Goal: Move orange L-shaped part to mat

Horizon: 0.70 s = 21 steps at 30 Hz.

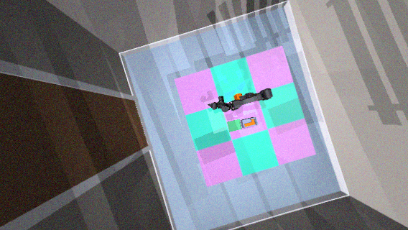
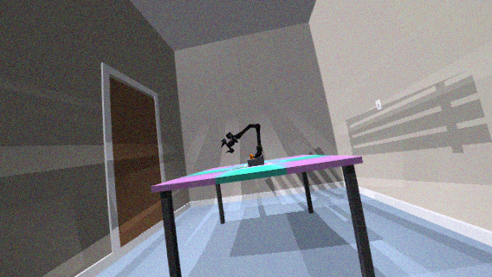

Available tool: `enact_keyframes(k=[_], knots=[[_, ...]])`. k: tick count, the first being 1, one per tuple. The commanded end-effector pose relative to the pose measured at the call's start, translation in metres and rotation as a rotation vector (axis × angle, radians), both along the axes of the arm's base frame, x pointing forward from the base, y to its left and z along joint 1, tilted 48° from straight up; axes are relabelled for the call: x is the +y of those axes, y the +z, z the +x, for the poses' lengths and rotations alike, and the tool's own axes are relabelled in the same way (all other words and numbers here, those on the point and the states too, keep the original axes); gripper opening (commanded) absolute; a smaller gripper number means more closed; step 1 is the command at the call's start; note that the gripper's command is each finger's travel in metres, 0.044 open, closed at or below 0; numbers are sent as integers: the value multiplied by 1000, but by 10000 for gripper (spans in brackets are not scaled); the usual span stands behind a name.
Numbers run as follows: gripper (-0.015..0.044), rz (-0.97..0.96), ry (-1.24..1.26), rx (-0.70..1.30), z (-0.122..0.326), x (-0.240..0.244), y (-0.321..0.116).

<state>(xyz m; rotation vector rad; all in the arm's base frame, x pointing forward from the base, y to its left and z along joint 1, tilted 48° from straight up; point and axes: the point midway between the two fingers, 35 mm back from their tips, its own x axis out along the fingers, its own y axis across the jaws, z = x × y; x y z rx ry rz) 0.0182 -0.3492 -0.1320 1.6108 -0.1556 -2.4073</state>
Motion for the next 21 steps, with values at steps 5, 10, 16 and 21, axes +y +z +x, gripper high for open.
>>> enact_keyframes(k=[5,10,16,21], knots=[[269,94,223,-7,34,7,9],[180,339,760,-82,109,37,32],[180,559,1373,-188,182,96,73],[180,675,1800,-296,219,148,109]])
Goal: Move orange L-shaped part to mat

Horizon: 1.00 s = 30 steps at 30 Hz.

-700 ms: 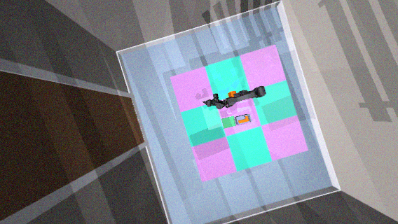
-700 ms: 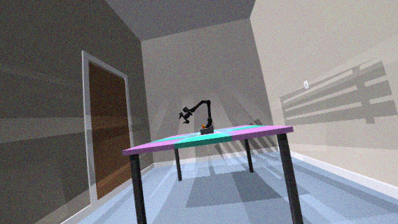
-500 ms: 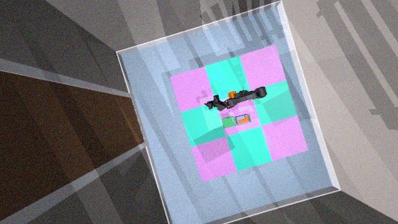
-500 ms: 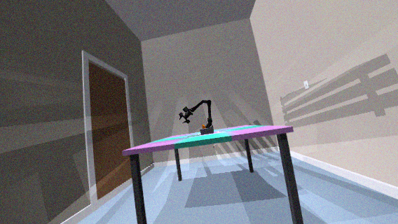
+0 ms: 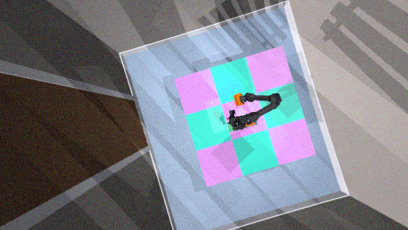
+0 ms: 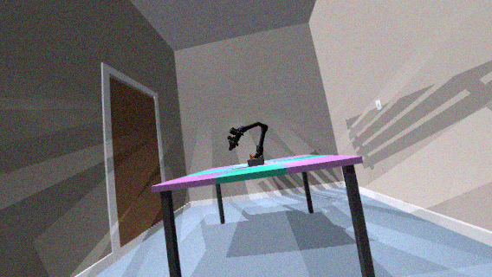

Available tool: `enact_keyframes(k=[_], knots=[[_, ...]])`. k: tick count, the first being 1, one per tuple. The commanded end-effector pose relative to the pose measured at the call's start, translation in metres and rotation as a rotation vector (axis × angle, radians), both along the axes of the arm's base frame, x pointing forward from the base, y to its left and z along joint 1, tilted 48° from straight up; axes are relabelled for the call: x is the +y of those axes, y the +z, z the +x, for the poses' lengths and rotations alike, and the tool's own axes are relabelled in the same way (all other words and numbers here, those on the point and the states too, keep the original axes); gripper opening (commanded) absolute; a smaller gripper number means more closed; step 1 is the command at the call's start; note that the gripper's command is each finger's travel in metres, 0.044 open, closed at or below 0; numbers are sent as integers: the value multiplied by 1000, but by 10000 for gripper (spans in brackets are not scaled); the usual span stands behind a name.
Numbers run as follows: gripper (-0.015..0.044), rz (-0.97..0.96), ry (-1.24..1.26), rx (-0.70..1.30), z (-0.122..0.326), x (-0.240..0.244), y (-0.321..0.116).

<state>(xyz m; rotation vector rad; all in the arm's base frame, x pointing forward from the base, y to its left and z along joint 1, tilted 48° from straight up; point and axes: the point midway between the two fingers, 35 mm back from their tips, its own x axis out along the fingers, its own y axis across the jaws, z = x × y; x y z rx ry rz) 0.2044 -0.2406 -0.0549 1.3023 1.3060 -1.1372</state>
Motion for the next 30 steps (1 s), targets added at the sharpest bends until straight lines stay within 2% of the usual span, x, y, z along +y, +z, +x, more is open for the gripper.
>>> enact_keyframes(k=[1,8,18,25,30], knots=[[180,153,395,-137,39,51,40],[180,362,909,-370,69,132,103],[180,586,1459,-775,75,238,199],[180,589,1468,-781,75,241,199],[180,582,1476,-747,75,271,173]])
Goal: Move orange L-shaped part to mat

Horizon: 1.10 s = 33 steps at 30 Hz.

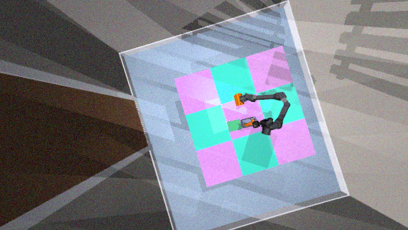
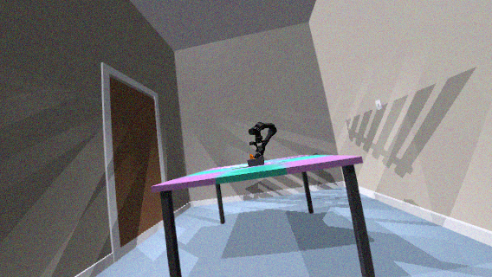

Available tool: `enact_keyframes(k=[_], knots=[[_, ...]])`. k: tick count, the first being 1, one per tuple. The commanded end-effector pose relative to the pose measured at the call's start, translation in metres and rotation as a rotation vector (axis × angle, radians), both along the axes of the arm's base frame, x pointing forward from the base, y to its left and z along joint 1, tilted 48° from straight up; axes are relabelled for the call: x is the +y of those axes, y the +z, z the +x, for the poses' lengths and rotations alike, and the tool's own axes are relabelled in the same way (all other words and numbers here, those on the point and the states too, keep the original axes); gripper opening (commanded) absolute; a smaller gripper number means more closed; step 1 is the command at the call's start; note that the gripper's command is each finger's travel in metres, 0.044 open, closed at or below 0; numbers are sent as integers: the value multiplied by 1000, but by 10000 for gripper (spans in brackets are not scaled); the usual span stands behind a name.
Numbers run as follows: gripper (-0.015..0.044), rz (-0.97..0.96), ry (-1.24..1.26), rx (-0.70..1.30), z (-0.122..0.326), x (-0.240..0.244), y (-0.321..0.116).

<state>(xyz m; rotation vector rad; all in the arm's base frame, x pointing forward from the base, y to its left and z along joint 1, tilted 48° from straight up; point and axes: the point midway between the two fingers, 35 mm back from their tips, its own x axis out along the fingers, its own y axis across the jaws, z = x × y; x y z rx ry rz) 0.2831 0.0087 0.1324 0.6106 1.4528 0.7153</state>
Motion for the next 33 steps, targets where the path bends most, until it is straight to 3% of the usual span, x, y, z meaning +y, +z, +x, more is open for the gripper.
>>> enact_keyframes(k=[1,33], knots=[[180,-9,19,28,-5,30,-22],[180,-17,21,33,-9,73,-59]])
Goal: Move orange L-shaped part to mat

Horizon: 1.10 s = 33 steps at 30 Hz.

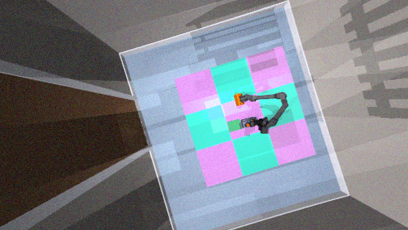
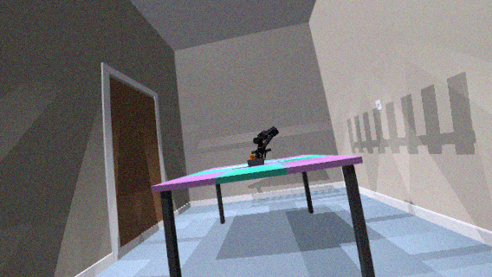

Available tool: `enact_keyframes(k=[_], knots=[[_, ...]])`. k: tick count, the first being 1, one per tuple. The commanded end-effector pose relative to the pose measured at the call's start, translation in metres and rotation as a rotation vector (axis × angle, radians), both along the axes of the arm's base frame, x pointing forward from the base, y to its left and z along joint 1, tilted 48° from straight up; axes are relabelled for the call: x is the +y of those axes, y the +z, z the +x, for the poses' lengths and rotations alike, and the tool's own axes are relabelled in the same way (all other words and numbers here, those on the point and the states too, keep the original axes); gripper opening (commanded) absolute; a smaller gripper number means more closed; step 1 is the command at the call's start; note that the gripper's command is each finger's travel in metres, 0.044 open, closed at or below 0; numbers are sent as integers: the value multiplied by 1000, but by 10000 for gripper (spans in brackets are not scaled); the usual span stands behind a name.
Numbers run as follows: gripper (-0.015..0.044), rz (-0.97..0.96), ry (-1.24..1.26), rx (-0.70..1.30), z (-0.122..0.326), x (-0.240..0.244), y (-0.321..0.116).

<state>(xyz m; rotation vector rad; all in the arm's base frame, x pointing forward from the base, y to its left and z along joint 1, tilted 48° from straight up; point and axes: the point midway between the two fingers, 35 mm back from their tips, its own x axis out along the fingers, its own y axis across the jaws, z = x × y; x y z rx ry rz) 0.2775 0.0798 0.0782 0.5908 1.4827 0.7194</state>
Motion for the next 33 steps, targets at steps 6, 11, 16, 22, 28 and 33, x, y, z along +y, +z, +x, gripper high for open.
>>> enact_keyframes(k=[6,11,16,22,28,33], knots=[[180,-3,-3,15,-4,2,-5],[180,-3,-3,15,-4,2,-5],[180,1,0,3,-1,2,-2],[180,0,0,4,-1,2,-2],[180,-3,-3,15,-3,0,13],[180,-5,-6,17,-2,-6,17]])
